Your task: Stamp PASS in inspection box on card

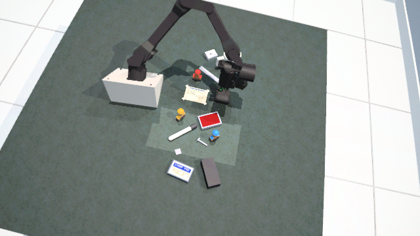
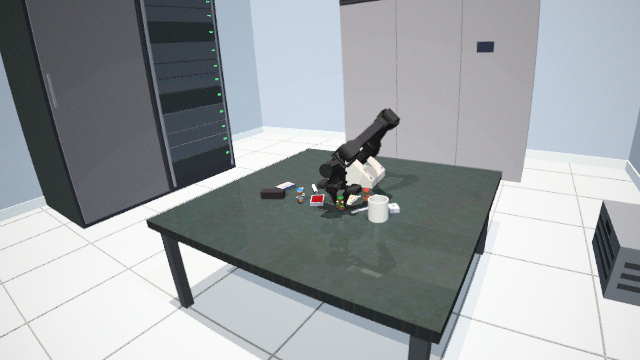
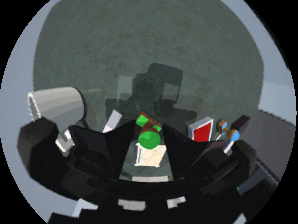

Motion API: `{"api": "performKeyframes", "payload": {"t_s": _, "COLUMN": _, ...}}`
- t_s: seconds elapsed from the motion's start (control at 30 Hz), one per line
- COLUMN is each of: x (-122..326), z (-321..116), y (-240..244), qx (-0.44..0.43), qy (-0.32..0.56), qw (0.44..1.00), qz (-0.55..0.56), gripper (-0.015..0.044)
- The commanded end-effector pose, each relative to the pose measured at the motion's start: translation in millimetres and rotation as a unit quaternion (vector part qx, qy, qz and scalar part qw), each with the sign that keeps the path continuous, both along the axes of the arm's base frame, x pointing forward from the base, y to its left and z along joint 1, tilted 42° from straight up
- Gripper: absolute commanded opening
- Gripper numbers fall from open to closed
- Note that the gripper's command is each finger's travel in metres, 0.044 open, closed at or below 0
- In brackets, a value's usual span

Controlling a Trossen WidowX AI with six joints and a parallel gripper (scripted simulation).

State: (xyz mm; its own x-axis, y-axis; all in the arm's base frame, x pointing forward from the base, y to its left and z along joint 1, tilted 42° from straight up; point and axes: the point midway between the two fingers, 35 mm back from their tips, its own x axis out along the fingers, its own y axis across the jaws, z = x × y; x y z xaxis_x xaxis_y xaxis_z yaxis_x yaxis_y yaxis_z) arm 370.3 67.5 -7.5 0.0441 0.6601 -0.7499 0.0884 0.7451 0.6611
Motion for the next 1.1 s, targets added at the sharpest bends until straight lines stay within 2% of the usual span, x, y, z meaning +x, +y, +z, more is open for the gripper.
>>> {"api": "performKeyframes", "payload": {"t_s": 0.0, "x": -2.0, "z": -1.2, "y": 2.1, "qx": 0.003, "qy": 0.004, "qw": 1.000, "qz": -0.001, "gripper": 0.0213}}
{"api": "performKeyframes", "payload": {"t_s": 0.1, "x": -2.0, "z": -1.2, "y": 2.1, "qx": 0.003, "qy": 0.004, "qw": 1.000, "qz": -0.001, "gripper": 0.0213}}
{"api": "performKeyframes", "payload": {"t_s": 0.8, "x": -0.2, "z": -0.2, "y": 0.1, "qx": 0.000, "qy": 0.000, "qw": 1.000, "qz": 0.000, "gripper": 0.0073}}
{"api": "performKeyframes", "payload": {"t_s": 0.9, "x": -0.1, "z": 0.3, "y": -0.4, "qx": 0.000, "qy": 0.000, "qw": 1.000, "qz": 0.000, "gripper": 0.0000}}
{"api": "performKeyframes", "payload": {"t_s": 1.07, "x": 0.1, "z": 2.0, "y": -2.1, "qx": 0.000, "qy": 0.000, "qw": 1.000, "qz": 0.000, "gripper": 0.0000}}
